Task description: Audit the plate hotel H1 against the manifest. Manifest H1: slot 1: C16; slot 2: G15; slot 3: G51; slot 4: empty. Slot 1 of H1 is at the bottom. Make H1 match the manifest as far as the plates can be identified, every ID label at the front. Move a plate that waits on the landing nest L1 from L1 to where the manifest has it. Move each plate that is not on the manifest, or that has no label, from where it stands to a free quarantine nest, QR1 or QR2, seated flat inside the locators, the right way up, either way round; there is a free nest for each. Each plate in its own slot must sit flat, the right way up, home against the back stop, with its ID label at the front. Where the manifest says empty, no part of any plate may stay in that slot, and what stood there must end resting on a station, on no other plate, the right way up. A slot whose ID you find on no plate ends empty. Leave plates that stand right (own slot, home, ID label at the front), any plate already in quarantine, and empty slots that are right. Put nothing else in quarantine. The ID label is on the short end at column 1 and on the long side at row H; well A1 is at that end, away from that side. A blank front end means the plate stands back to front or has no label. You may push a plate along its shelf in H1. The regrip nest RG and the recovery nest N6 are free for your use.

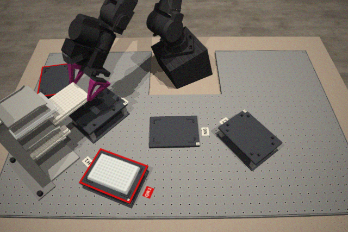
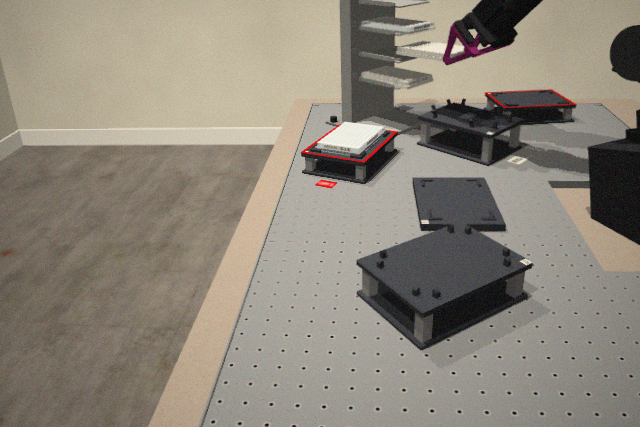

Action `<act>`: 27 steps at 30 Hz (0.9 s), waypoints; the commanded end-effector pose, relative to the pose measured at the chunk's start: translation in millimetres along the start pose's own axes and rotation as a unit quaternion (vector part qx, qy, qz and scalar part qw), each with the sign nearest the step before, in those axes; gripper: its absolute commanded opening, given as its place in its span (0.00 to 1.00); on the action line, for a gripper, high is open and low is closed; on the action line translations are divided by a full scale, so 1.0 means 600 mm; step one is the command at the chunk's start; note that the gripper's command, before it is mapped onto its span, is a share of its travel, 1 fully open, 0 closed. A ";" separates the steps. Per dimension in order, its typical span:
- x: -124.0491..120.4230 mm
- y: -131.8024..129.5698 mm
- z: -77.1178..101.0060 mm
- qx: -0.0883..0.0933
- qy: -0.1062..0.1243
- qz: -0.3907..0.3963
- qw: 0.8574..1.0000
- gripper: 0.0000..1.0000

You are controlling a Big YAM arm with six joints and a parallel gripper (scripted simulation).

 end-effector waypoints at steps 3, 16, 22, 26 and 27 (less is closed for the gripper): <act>0.071 -0.004 0.001 -0.002 -0.047 -0.001 0.999 0.86; 0.045 -0.005 0.003 -0.004 -0.031 0.001 1.000 0.86; 0.045 -0.005 0.003 -0.004 -0.031 0.001 1.000 0.86; 0.045 -0.005 0.003 -0.004 -0.031 0.001 1.000 0.86; 0.072 -0.004 0.000 -0.002 -0.047 -0.001 0.999 0.86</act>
Point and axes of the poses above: the point where the finger pads meet when closed, its own z axis back along the fingers, its own y axis across the jaws, x = y × z, the point moved 8 cm from there along z, back along the fingers, and after that the axes turned 2 degrees about z, right-handed, at the moved point
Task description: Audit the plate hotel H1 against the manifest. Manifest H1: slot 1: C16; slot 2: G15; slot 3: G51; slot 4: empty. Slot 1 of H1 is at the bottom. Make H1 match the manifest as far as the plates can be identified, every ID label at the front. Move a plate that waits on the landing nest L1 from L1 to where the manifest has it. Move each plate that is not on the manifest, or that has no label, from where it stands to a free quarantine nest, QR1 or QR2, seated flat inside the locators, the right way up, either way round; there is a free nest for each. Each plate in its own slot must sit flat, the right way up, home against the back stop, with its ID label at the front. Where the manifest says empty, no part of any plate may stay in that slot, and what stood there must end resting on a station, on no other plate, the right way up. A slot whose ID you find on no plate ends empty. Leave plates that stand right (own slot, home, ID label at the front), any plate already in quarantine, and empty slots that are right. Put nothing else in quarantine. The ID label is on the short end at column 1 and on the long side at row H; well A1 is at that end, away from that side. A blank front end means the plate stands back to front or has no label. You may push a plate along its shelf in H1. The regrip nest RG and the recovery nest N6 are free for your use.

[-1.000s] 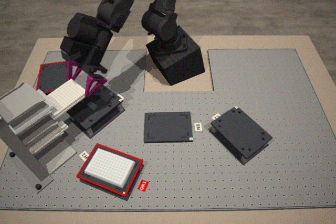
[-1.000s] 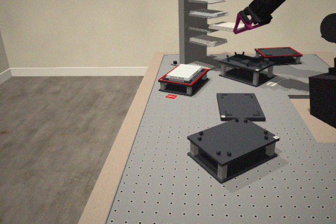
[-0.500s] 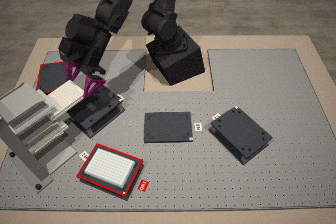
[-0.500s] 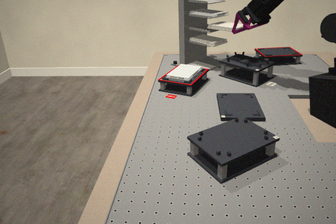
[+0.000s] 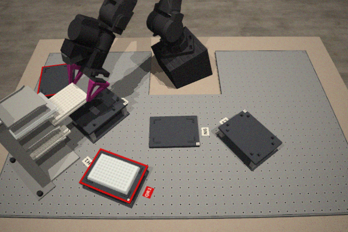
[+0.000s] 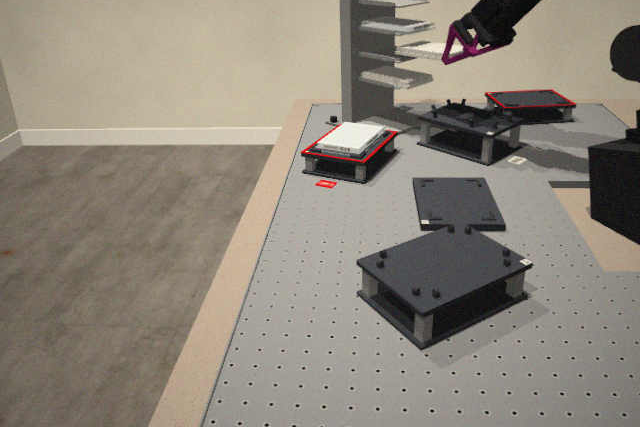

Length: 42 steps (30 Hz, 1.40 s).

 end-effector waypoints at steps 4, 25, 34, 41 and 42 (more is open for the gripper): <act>0.071 -0.003 -0.002 -0.002 -0.047 -0.001 0.999 0.86; 0.081 -0.003 -0.021 -0.002 -0.046 -0.001 0.999 0.86; 0.084 -0.003 -0.028 -0.002 -0.046 -0.002 0.999 0.86; 0.088 -0.003 -0.035 -0.002 -0.046 -0.002 0.999 0.86; 0.089 -0.003 -0.036 -0.002 -0.046 -0.002 0.999 0.86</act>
Point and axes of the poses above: the point where the finger pads meet when closed, its own z axis back along the fingers, its own y axis across the jaws, x = y × z, the point moved 8 cm from there along z, back along the fingers, and after that the axes turned 2 degrees about z, right-handed, at the moved point
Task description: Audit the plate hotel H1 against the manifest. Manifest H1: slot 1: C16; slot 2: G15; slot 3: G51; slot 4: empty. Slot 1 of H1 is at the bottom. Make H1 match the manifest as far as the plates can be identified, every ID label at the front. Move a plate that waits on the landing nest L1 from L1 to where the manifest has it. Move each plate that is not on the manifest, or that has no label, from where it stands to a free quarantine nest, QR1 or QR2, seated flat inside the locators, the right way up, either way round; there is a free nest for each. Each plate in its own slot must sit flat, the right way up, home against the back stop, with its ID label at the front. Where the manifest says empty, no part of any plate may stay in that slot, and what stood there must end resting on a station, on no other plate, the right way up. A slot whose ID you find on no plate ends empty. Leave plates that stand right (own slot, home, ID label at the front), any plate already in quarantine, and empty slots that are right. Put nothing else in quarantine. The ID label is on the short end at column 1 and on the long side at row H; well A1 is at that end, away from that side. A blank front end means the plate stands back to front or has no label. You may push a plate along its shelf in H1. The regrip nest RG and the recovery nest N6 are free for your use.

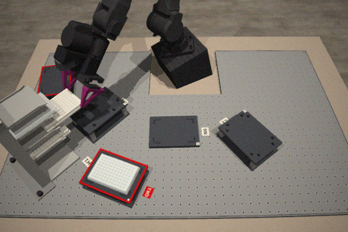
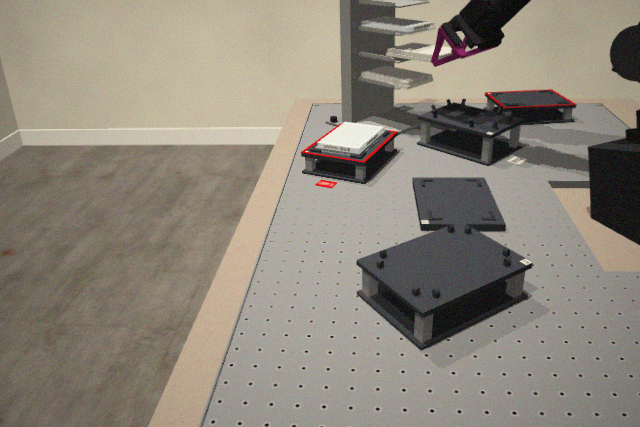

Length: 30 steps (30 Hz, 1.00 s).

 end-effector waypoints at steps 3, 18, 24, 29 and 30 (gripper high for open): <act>0.070 -0.002 -0.004 -0.002 -0.046 -0.002 0.999 0.86; 0.076 -0.002 -0.017 -0.001 -0.045 -0.002 0.999 0.86; 0.079 -0.003 -0.021 -0.002 -0.045 -0.002 0.999 0.86; 0.080 -0.003 -0.024 -0.002 -0.045 -0.002 0.999 0.86; 0.083 -0.003 -0.022 -0.002 -0.048 -0.002 0.999 0.86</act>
Point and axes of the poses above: the point where the finger pads meet when closed, its own z axis back along the fingers, its own y axis across the jaws, x = y × z, the point moved 8 cm from there along z, back along the fingers, and after that the axes turned 2 degrees about z, right-handed, at the moved point
